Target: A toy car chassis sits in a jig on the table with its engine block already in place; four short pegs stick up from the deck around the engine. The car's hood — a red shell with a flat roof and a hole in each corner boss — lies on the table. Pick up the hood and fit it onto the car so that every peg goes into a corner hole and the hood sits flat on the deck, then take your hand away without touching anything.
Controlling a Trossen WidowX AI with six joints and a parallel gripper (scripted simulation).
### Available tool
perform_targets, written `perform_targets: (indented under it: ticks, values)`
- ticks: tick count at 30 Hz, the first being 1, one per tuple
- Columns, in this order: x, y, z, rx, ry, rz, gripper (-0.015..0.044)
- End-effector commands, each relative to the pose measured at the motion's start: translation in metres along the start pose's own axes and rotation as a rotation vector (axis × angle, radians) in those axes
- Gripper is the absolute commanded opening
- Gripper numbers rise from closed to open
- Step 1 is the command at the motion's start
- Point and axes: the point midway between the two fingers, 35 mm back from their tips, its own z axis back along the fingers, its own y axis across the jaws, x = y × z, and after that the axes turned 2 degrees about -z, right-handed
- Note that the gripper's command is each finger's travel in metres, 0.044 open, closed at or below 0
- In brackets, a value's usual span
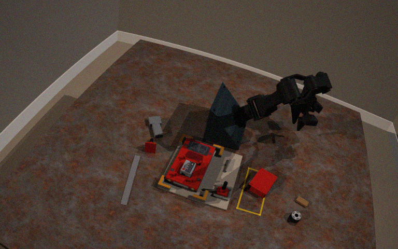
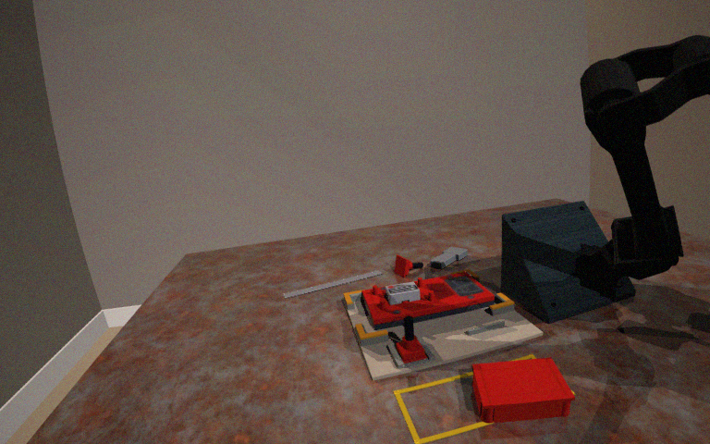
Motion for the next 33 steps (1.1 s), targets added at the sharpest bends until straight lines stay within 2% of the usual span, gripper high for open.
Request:
perform_targets:
  ticks: [1,8,9,33]
  values:
    - [0.0,0.0,0.0,-0.001,0.002,-0.002,0.0247]
    - [-0.002,-0.012,-0.008,-0.026,0.095,-0.093,0.0431]
    - [-0.002,-0.014,-0.009,-0.03,0.113,-0.112,0.044]
    - [-0.015,-0.083,-0.038,-0.071,0.416,-0.647,0.044]
